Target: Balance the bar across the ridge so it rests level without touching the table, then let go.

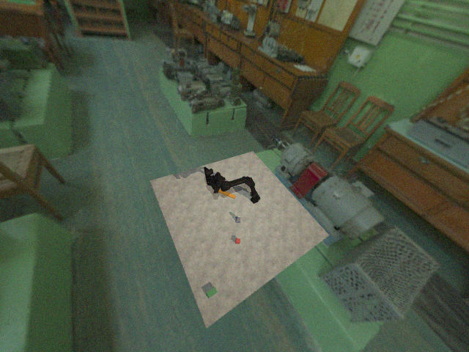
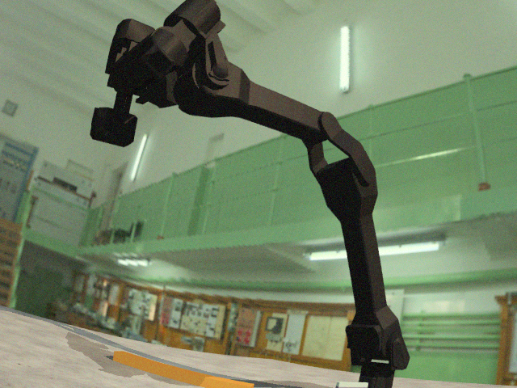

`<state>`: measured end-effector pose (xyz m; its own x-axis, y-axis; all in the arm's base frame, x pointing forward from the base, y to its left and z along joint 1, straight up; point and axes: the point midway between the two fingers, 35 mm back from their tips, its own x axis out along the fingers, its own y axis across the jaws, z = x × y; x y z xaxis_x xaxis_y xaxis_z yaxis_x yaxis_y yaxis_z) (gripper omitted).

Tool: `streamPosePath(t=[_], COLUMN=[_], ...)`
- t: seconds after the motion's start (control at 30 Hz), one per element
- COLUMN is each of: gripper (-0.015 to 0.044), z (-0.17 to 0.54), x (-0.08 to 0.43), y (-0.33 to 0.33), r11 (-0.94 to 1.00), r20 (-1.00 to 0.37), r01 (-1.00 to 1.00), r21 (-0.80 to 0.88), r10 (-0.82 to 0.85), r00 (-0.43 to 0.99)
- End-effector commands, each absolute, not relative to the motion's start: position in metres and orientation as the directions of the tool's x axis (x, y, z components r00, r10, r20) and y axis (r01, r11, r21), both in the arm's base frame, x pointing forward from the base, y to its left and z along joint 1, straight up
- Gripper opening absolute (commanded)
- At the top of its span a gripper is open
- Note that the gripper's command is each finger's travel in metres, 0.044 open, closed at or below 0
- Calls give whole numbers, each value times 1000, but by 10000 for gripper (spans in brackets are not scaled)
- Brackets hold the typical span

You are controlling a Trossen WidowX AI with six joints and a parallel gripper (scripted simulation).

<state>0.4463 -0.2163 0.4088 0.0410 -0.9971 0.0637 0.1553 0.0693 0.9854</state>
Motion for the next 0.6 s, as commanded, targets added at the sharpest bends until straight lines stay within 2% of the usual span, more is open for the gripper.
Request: streamPosePath(t=[0.0, 0.07, 0.1, 0.33, 0.57], gripper=[374, 321, 315, 315, 315], z=[408, 405, 402, 373, 333], x=[447, 449, 450, 456, 452], y=[-217, -223, -227, -256, -280], r11=[70, 77, 82, 113, 147], r20=[64, 64, 62, 3, -131], r01=[163, 227, 275, 575, 794], r21=[984, 971, 958, 811, 590], r10=[-997, -996, -995, -982, -953], r00=[44, 64, 80, 189, 273])
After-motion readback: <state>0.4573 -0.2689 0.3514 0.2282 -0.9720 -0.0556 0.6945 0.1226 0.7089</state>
